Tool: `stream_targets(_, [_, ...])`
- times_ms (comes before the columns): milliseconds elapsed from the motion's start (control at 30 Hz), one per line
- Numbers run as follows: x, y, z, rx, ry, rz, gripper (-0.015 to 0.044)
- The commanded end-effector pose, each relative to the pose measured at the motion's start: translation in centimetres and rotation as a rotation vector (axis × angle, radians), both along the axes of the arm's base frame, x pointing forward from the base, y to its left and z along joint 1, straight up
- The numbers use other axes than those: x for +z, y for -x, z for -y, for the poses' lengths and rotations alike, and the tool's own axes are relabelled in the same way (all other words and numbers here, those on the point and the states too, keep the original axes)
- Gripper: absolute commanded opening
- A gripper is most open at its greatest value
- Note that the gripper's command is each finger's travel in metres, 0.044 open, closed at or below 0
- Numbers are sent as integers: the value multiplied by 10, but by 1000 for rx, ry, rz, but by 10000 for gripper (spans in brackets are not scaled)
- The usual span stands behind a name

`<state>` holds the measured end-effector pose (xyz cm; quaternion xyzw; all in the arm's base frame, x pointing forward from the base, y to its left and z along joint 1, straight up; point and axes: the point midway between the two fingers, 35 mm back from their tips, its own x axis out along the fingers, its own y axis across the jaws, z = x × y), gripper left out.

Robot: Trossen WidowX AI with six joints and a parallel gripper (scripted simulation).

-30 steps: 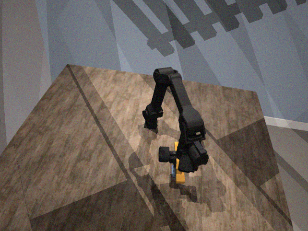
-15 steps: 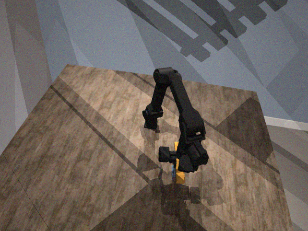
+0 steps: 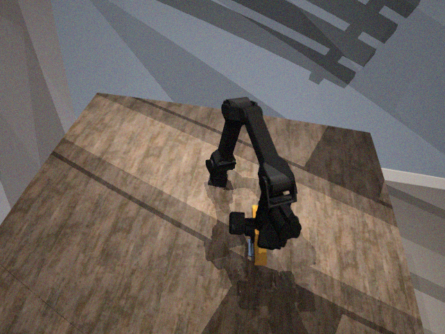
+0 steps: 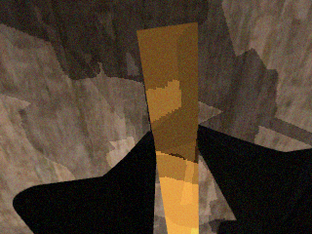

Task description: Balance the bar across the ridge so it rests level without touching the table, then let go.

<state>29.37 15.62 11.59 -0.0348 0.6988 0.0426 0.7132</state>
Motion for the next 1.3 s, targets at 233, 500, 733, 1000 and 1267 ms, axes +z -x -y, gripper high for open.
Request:
stream_targets(233, [0,0,0,0,0,0,105])
stream_targets(500, [0,0,0,0,0,0,167])
stream_targets(733, [0,0,0,0,0,0,167])
stream_targets(1000, [0,0,0,0,0,0,169])
stream_targets(1267, [0,0,0,0,0,0,170])
